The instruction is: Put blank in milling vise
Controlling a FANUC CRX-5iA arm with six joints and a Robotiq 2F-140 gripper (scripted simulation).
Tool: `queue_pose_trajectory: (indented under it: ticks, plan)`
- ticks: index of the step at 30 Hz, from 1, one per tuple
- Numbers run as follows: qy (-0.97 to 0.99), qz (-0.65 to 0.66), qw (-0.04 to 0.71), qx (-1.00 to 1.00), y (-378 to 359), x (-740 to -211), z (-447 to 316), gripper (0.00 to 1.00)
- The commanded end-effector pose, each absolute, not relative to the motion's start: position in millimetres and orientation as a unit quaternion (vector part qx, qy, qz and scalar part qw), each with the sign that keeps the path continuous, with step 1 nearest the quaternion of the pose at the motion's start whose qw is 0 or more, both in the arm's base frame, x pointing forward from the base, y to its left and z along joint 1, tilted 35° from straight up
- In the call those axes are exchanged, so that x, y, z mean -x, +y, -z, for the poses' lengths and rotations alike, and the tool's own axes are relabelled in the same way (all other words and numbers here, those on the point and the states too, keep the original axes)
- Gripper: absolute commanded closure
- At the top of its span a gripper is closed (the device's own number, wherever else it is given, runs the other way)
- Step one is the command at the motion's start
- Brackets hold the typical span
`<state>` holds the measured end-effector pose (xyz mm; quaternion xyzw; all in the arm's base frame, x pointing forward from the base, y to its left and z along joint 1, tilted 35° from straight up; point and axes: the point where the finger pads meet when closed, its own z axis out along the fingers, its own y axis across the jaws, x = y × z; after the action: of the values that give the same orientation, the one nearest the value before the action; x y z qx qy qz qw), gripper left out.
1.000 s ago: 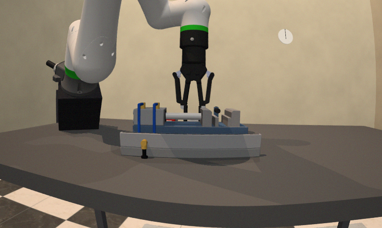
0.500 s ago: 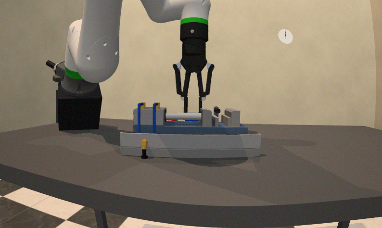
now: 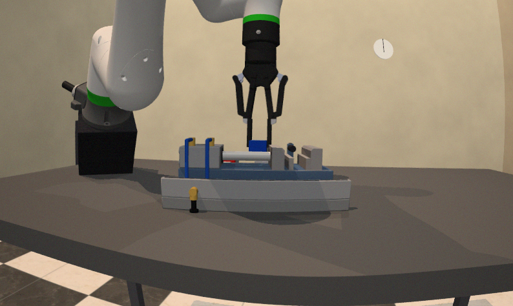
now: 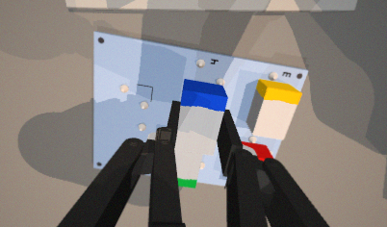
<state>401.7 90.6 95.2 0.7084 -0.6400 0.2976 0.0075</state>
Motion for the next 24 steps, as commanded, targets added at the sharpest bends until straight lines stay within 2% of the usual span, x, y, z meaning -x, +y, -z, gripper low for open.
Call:
queue_pose_trajectory:
  ticks: [1,24]
  plan:
    - [-0.640,-0.298,0.007,-0.708,92.3,-400.6,-98.1,0.90]
    - [-0.640,-0.298,0.007,-0.708,109.8,-382.3,-134.9,0.90]
